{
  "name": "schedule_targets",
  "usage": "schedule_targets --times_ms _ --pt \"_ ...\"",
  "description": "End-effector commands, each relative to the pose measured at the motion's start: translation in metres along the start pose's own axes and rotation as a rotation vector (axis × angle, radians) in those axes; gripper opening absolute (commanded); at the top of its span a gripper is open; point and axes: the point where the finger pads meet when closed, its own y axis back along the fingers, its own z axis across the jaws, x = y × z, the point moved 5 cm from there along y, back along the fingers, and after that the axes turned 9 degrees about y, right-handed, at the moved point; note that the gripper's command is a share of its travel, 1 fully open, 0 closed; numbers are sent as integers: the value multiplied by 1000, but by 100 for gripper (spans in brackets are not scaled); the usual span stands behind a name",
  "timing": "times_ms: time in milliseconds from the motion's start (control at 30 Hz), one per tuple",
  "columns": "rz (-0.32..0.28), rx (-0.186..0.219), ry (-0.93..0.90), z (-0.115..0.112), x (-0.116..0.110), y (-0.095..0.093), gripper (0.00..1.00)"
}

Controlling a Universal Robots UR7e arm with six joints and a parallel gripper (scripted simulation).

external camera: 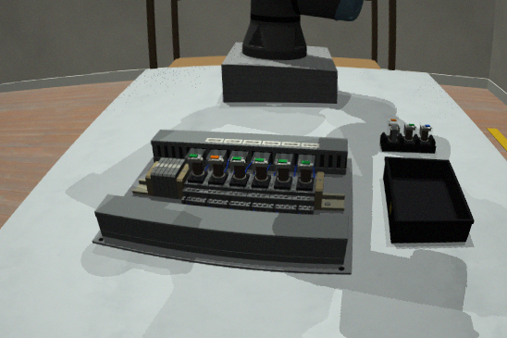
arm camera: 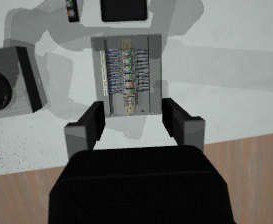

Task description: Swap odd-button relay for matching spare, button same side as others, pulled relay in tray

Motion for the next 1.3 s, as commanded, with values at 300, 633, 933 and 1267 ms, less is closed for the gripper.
schedule_targets --times_ms 300,633,933,1267 --pt "12 10 6 1 -1 0 100" --pt "12 10 6 0 0 -60 100" --pt "12 11 6 0 0 -83 100" --pt "12 10 6 -1 1 -119 100"
